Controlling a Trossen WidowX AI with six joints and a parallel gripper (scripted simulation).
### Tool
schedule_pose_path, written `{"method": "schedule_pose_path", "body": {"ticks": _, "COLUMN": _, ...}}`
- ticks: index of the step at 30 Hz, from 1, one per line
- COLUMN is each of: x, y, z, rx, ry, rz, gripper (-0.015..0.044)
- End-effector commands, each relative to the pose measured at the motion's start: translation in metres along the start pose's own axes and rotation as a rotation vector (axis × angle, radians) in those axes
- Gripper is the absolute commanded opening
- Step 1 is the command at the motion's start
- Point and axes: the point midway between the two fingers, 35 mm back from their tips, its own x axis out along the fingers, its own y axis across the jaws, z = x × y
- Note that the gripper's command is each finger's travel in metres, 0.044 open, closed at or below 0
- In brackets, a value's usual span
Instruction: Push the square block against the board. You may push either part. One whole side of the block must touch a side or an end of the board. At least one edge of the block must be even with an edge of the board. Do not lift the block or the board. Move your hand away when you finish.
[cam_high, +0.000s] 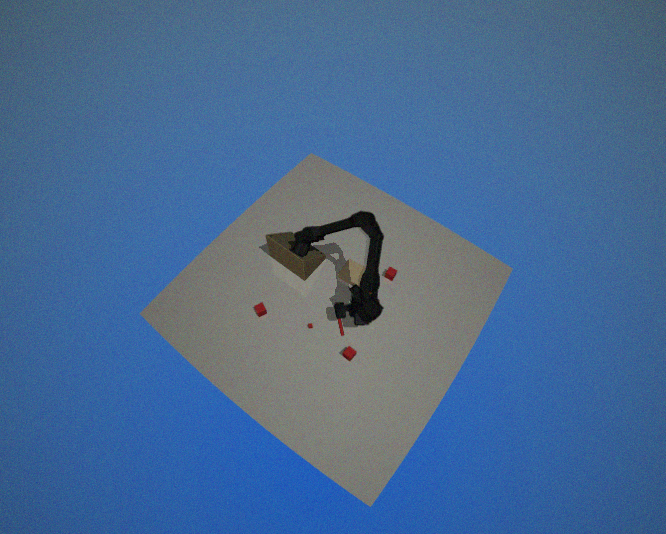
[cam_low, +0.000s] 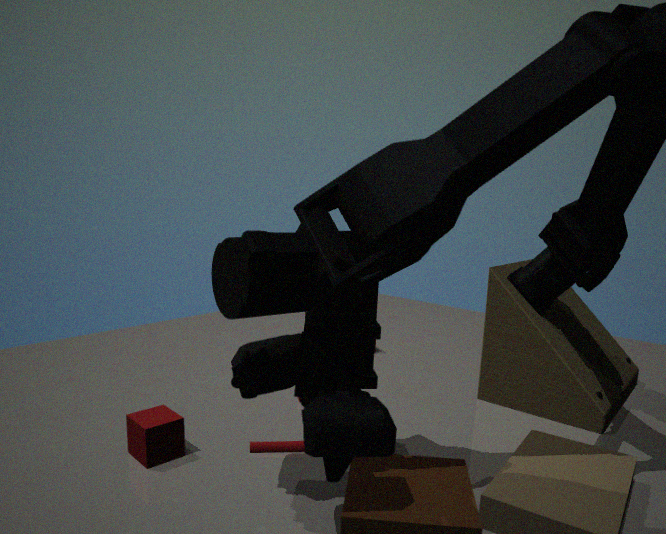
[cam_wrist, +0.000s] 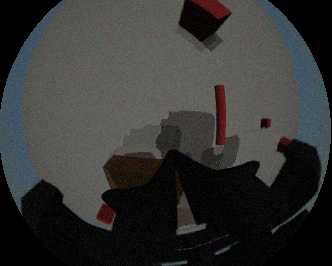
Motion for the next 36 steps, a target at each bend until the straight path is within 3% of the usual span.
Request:
{"method": "schedule_pose_path", "body": {"ticks": 1, "x": 0.002, "y": 0.002, "z": -0.007, "rx": 0.0, "ry": 0.008, "rz": -0.001, "gripper": 0.0}}
{"method": "schedule_pose_path", "body": {"ticks": 16, "x": 0.002, "y": 0.007, "z": -0.023, "rx": 0.0, "ry": 0.008, "rz": -0.001, "gripper": 0.0}}
{"method": "schedule_pose_path", "body": {"ticks": 36, "x": 0.002, "y": 0.007, "z": 0.007, "rx": -0.001, "ry": 0.007, "rz": 0.0, "gripper": 0.0}}
